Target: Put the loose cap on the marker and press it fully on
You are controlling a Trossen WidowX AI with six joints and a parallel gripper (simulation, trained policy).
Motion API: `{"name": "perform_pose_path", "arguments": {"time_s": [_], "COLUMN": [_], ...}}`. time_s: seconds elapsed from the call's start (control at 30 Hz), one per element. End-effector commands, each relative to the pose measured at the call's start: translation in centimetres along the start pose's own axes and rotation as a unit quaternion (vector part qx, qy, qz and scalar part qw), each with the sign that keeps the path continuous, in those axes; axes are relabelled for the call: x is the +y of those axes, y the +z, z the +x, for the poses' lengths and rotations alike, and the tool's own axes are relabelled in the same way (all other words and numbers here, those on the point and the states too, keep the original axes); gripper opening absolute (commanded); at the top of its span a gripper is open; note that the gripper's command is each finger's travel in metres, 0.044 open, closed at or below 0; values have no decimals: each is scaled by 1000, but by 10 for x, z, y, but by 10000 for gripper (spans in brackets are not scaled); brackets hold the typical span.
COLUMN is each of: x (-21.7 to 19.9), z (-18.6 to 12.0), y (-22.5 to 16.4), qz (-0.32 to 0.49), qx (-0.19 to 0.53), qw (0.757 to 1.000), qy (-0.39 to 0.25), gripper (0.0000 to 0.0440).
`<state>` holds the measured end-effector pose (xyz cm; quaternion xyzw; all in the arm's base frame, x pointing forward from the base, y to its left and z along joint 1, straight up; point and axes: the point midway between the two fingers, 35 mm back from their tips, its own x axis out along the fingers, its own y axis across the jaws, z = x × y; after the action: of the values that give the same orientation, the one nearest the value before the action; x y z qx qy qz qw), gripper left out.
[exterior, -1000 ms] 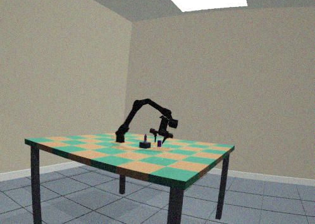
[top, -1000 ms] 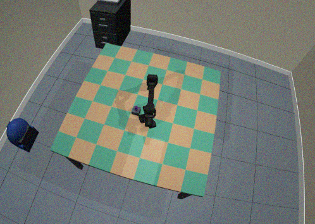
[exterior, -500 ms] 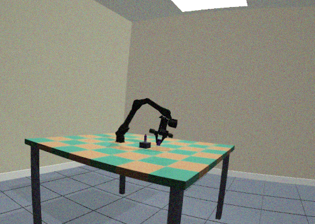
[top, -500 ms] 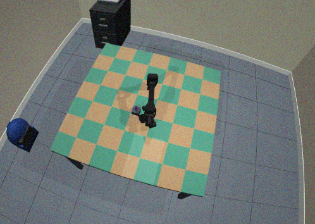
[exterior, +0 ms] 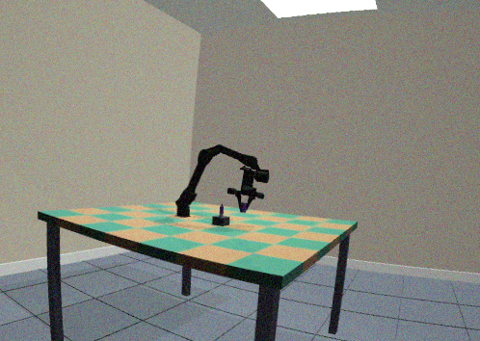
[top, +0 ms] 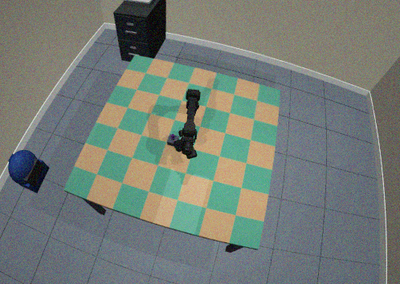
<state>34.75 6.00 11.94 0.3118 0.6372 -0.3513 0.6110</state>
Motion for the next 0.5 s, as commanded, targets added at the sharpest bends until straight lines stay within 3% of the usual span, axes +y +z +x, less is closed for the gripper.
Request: {"name": "perform_pose_path", "arguments": {"time_s": [0.0,0.47], "x": [-8,-52], "z": [-17,-47], "y": [7,28], "qz": [6,42], "qx": [-5,11], "qw": [1000,999], "qy": [11,6], "gripper": [90,71]}}
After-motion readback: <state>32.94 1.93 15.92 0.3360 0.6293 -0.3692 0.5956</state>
